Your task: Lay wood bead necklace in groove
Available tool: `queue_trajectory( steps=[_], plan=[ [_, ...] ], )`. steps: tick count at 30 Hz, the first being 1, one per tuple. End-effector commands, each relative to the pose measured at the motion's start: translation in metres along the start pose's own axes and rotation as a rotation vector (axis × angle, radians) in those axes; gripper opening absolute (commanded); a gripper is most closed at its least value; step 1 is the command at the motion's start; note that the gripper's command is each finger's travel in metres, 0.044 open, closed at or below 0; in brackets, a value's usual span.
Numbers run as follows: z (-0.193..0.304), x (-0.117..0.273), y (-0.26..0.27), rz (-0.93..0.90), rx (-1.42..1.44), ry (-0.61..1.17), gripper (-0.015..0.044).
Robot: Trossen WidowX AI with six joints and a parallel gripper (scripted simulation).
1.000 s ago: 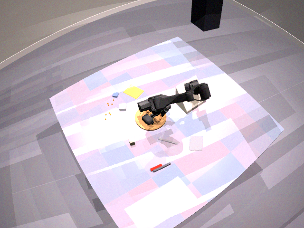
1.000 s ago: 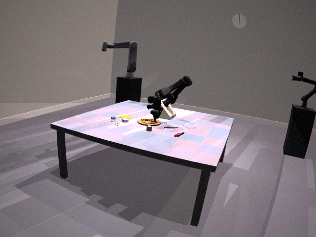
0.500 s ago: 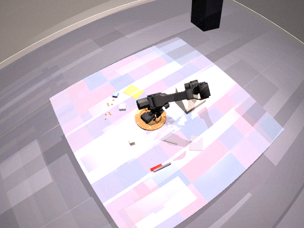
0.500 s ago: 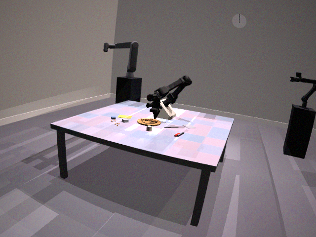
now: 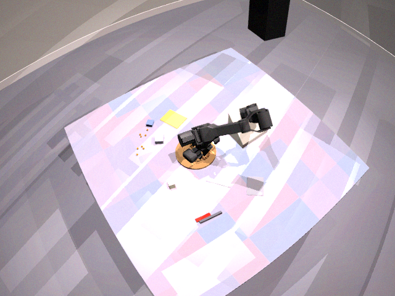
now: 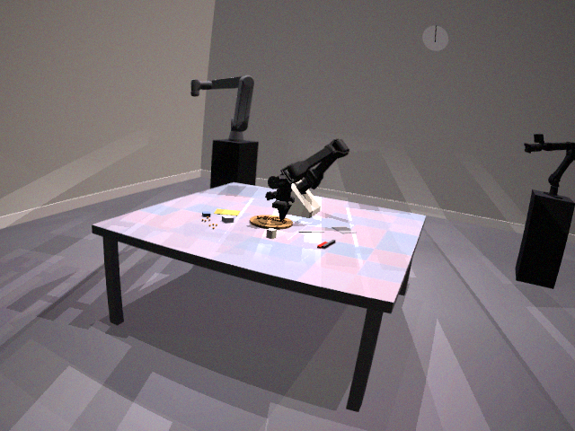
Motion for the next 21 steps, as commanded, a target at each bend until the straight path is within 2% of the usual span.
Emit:
queue_trajectory(
  steps=[1,10,15,21],
  plan=[
    [0.0002,-0.0091,-0.0037,0.013,-0.012,0.010,0.0120],
    [0.0004,-0.0115,-0.0040,0.013,-0.012,0.010,0.0120],
    [0.0003,-0.0094,-0.0023,0.009,-0.005,0.004,0.0000],
    [0.0003,-0.0094,-0.0023,0.009,-0.005,0.004,0.0000]
  ],
)
Point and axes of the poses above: the point midway between the two fingers, 35 mm back from their tips, its own x axis back along the fingers, its own y axis across the jaws, z = x × y, the point moved 7 cm from there along x, back along the fingers, and after that the axes turned 5 degrees about x, right-handed, at the moved point
